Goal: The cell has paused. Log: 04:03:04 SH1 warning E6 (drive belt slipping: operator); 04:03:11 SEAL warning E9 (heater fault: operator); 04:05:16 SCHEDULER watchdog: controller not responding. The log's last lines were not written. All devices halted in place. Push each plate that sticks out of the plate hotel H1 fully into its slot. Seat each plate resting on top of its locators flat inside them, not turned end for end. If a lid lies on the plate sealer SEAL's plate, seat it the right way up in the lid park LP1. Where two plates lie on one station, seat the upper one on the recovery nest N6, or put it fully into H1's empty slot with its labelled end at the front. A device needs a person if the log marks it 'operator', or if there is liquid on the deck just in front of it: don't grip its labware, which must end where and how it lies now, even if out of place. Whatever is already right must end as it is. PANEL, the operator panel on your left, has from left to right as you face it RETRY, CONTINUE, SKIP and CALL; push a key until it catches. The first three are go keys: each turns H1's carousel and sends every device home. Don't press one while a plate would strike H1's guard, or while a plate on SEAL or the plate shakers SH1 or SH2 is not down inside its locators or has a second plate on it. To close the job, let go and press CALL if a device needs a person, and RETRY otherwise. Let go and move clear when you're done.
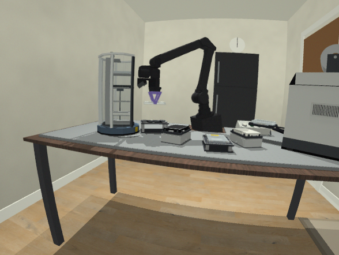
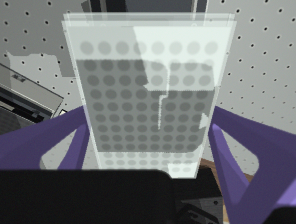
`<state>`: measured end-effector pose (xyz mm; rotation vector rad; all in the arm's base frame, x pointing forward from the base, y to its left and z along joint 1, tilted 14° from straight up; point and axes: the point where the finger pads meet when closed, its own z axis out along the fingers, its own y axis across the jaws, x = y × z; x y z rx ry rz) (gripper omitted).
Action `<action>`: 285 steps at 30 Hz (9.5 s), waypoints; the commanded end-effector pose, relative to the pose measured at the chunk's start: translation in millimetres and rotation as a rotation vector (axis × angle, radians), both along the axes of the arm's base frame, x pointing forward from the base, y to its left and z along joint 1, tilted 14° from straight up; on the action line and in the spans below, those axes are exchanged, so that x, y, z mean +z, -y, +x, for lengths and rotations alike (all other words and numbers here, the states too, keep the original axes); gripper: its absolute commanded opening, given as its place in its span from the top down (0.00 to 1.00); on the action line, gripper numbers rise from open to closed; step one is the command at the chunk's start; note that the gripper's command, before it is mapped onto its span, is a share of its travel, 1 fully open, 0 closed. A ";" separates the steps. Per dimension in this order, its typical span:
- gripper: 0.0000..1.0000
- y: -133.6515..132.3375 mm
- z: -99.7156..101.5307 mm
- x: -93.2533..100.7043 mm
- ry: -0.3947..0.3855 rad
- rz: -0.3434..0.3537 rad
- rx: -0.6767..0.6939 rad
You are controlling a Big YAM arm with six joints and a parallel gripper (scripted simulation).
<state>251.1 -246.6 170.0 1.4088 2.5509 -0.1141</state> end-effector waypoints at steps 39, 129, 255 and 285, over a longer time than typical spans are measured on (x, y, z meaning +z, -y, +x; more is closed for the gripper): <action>0.16 13.2 8.9 -33.3 0.012 -0.012 0.003; 0.16 22.1 16.6 -79.6 0.014 -0.014 0.003; 0.16 24.9 19.2 -92.2 0.016 -0.017 0.003; 0.16 22.8 17.0 -99.5 0.009 -0.010 0.003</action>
